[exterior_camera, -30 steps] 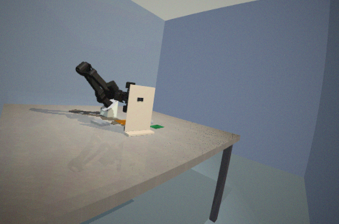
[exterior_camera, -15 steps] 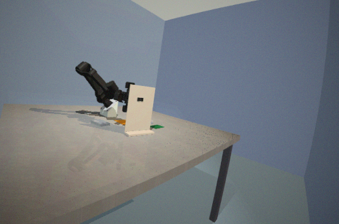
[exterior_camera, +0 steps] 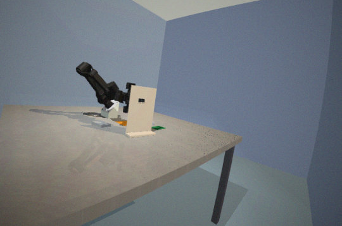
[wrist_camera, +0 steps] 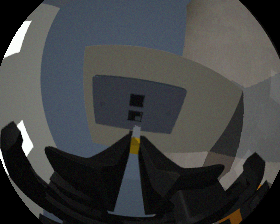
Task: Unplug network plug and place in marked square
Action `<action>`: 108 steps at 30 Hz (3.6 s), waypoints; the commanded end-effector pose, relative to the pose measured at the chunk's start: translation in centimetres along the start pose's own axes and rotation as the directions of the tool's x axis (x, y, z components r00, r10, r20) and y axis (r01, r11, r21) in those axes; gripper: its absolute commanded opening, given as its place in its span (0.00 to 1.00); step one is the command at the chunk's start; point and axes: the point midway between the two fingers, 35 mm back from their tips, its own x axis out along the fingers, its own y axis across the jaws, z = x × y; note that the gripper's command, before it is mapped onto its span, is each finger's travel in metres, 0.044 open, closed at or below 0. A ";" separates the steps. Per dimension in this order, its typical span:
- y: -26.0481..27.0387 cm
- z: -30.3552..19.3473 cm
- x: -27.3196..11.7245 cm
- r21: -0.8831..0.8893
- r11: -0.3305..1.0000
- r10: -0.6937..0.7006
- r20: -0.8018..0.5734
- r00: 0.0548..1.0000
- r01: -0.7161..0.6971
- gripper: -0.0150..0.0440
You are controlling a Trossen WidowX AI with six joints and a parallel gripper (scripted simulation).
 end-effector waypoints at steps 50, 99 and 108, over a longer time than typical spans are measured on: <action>0.0 -1.3 -3.1 0.004 1.000 -0.003 0.004 1.000 0.003 0.25; 3.0 -4.7 -5.5 0.086 0.977 -0.187 -0.104 0.977 0.196 0.25; -0.1 -7.7 -6.8 0.119 0.910 -0.374 -0.176 0.911 0.397 0.25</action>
